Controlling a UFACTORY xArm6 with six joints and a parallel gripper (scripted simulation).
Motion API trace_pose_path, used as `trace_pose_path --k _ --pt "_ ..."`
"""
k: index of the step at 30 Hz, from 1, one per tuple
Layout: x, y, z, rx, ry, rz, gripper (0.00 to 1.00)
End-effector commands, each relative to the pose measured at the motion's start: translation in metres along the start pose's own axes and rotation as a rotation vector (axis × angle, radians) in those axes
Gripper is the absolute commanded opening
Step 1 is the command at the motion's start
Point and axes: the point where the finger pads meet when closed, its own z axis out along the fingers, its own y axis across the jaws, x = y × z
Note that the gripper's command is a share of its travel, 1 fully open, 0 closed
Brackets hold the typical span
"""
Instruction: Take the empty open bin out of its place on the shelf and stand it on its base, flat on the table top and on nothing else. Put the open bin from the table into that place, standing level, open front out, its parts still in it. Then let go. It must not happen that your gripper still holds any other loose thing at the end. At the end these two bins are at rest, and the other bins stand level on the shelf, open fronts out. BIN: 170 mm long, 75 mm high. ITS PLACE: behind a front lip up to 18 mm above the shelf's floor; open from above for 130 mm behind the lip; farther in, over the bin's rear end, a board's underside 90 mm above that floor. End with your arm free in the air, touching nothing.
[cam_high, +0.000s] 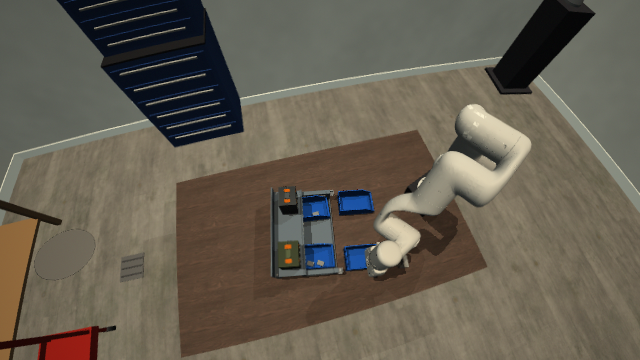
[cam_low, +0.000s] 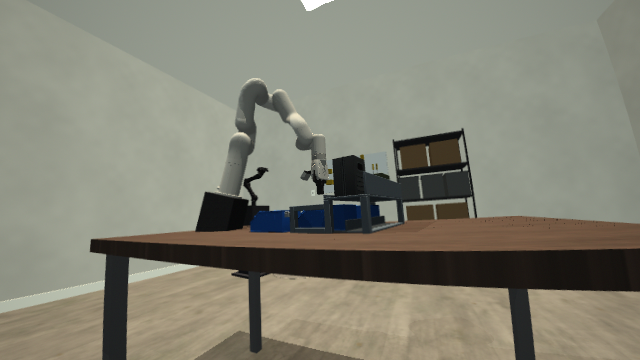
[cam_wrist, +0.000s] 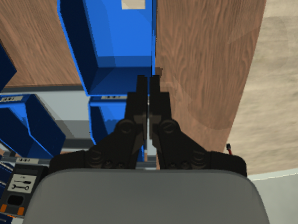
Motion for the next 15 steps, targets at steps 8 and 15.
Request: trace_pose_path --k 8,15 --pt "0.0000 0.0052 -0.0009 0.008 -0.009 0.004 0.26" --pt "0.0000 0.0052 -0.0009 0.008 -0.009 0.004 0.26"
